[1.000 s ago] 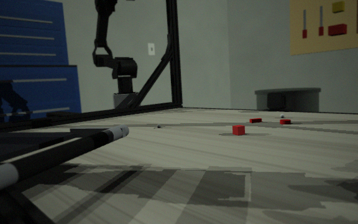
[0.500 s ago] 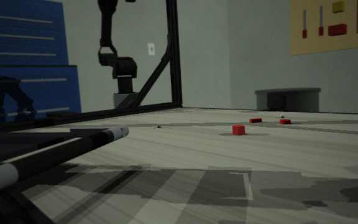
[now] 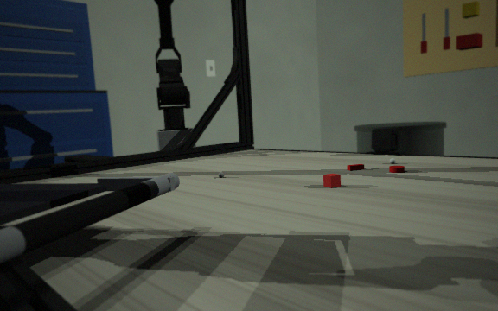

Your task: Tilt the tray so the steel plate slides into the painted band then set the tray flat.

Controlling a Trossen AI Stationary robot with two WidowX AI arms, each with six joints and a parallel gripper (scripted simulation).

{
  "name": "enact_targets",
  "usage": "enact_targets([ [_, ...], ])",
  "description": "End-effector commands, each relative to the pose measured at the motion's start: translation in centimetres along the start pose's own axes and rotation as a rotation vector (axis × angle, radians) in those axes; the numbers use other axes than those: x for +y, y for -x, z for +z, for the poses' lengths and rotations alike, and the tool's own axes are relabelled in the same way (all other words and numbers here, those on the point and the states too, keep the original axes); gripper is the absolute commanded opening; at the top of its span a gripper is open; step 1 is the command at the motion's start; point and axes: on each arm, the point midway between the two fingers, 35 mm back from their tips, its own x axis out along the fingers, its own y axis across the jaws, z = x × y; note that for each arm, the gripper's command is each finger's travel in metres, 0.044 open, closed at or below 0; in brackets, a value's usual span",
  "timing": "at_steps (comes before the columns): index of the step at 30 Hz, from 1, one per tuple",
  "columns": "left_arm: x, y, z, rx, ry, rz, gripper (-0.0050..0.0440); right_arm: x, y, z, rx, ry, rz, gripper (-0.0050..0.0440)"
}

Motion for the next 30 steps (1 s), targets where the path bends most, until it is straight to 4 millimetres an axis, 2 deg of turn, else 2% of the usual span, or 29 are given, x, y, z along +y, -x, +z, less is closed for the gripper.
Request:
enact_targets([
  [1, -0.8, -1.1, 0.0, -0.001, -0.016, 0.001, 0.015, 0.0, -0.6, 0.4, 0.024, 0.019, -0.013, 0.044],
  [14, -5.6, -8.3, -0.1, -0.001, -0.016, 0.001, 0.015, -1.0, -4.6, 1.5, 0.148, 0.052, -0.063, 0.044],
  [16, -5.6, -8.3, -0.1, -0.001, -0.016, 0.001, 0.015, -1.0, -4.6, 1.5, 0.148, 0.052, -0.063, 0.044],
  [26, -9.3, -13.8, -0.2, -0.001, -0.016, 0.001, 0.015, -3.3, -7.6, 1.7, 0.231, 0.047, -0.092, 0.044],
  [30, -9.5, -14.1, -0.2, -0.001, -0.016, 0.001, 0.015, -4.5, -8.7, 1.7, 0.259, 0.038, -0.103, 0.044],
])
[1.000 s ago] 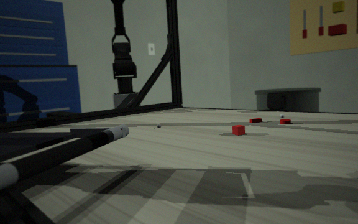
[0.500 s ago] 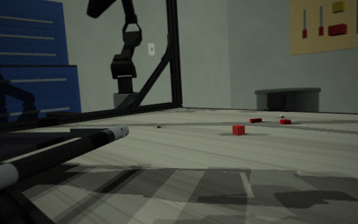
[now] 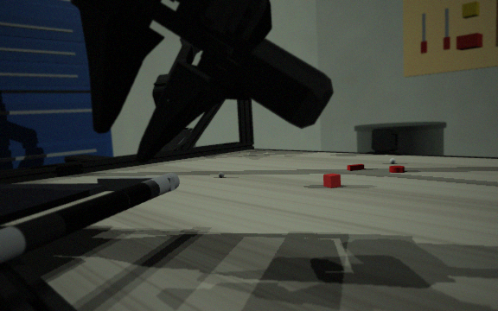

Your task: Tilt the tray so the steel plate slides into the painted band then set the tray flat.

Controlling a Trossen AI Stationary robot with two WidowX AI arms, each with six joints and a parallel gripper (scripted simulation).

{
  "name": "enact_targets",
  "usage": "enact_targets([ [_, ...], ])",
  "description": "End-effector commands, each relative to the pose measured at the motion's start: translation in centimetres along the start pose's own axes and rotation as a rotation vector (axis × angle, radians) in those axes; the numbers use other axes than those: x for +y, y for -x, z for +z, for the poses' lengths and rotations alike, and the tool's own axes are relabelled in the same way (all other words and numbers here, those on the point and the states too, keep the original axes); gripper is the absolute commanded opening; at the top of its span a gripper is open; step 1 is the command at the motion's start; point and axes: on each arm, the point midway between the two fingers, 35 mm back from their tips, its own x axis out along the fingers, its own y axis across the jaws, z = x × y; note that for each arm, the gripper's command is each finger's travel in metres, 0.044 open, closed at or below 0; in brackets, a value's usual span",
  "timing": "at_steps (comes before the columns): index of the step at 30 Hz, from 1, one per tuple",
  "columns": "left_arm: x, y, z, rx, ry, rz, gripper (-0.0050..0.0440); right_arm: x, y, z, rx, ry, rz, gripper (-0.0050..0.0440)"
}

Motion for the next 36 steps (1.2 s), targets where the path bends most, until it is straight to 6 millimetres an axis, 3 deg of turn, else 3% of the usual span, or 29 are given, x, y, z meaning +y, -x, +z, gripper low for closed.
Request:
enact_targets([
  [1, -0.3, -0.5, 0.0, 0.0, -0.003, 0.003, 0.015, -1.1, -0.9, 0.3, 0.022, -0.003, -0.007, 0.044],
  [9, -0.3, -0.5, 0.0, 0.0, -0.003, 0.003, 0.015, -3.2, -2.5, 0.3, 0.058, -0.024, -0.019, 0.044],
  [18, -0.3, -3.5, 0.0, 0.0, -0.003, 0.003, 0.015, -7.1, -4.4, -0.3, 0.097, -0.068, -0.037, 0.044],
  [20, -0.3, -3.5, 0.0, 0.0, -0.003, 0.003, 0.015, -7.1, -4.4, -0.3, 0.097, -0.068, -0.037, 0.044],
  [36, -0.3, -8.5, 0.0, 0.0, -0.003, 0.003, 0.015, -15.0, -5.5, -2.8, 0.114, -0.165, -0.076, 0.044],
])
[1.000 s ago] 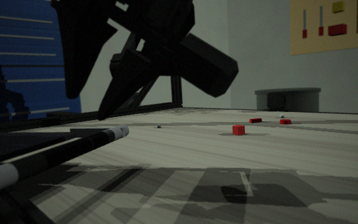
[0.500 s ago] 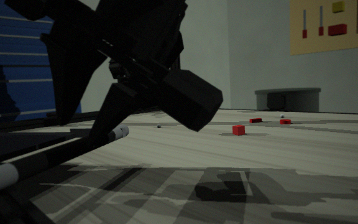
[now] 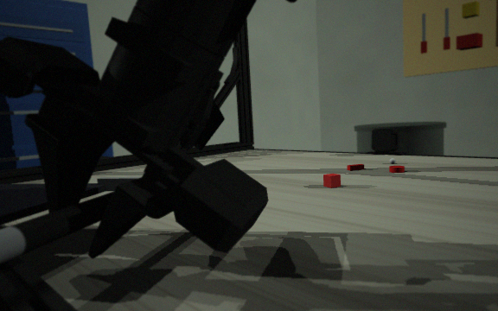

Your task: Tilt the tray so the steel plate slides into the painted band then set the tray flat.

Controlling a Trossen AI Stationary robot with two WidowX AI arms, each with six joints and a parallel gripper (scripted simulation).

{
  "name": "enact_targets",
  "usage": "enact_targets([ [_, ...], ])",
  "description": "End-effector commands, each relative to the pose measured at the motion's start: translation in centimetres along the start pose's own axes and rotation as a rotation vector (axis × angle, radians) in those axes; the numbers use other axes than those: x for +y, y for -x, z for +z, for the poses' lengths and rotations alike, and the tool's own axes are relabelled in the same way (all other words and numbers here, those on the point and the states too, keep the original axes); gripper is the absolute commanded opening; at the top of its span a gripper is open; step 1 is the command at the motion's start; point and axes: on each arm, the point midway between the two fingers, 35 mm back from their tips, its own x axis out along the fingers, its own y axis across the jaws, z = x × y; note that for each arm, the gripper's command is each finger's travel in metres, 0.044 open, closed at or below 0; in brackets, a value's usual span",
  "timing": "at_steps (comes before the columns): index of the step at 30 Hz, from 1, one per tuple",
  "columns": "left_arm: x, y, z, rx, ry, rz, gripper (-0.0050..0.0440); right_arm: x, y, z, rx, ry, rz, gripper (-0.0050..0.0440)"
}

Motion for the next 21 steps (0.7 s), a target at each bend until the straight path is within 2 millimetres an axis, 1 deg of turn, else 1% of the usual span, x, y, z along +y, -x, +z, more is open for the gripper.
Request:
enact_targets([
  [1, -0.1, -0.9, 0.0, 0.002, 0.004, -0.002, 0.015, -1.0, 0.0, -0.1, -0.005, -0.005, -0.005, 0.044],
  [7, -0.1, -0.9, 0.0, 0.002, 0.004, -0.002, 0.015, -4.6, 0.0, -1.1, -0.015, -0.049, -0.024, 0.044],
  [8, -0.1, -0.9, 0.0, 0.002, 0.004, -0.002, 0.0, -5.2, 0.1, -1.3, -0.018, -0.057, -0.028, 0.044],
  [16, -0.1, -0.9, 0.0, 0.002, 0.004, -0.002, 0.0, -10.2, 1.1, -3.4, -0.05, -0.117, -0.063, 0.044],
  [18, -0.1, -0.9, 0.0, 0.002, 0.004, -0.002, 0.0, -10.2, 1.1, -3.4, -0.05, -0.117, -0.063, 0.044],
  [21, -0.1, -0.9, 0.0, 0.002, 0.004, -0.002, 0.0, -12.0, 1.7, -4.3, -0.066, -0.139, -0.079, 0.044],
])
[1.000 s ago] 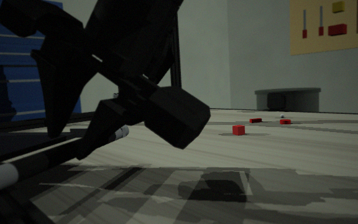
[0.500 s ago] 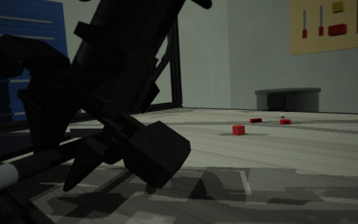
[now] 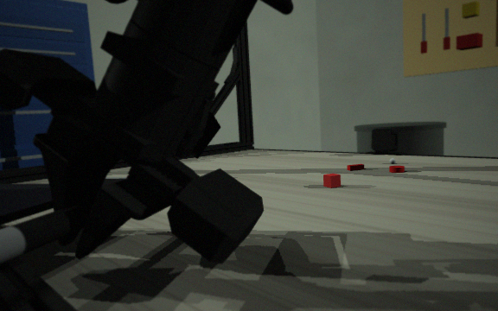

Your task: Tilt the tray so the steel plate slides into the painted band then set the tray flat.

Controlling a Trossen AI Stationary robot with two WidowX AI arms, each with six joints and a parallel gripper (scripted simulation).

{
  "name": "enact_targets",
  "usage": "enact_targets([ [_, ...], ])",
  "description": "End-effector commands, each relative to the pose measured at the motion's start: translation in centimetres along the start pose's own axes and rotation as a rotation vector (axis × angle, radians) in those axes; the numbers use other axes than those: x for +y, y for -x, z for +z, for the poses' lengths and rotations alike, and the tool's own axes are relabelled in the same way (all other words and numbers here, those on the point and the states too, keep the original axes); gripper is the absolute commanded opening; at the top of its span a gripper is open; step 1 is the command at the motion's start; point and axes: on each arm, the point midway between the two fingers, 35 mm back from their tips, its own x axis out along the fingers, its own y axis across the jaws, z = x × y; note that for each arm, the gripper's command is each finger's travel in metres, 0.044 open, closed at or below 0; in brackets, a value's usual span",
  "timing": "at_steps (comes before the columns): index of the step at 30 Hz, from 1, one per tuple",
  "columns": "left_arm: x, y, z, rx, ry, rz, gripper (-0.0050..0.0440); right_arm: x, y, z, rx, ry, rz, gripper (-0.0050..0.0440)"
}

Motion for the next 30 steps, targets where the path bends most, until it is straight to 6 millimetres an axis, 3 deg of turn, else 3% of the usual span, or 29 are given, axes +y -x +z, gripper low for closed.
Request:
enact_targets([
  [1, 0.0, -0.1, -0.1, 0.002, 0.0, 0.0, 0.0, -2.3, 0.7, -0.7, -0.018, -0.018, -0.022, 0.044],
  [8, 0.0, -0.1, -0.1, 0.002, 0.0, 0.0, 0.0, -6.6, 2.6, -2.6, -0.065, -0.066, -0.065, 0.044],
  [30, 0.3, 0.4, -0.1, 0.002, 0.0, 0.001, 0.0, -6.6, 2.6, -2.6, -0.065, -0.066, -0.065, 0.044],
])
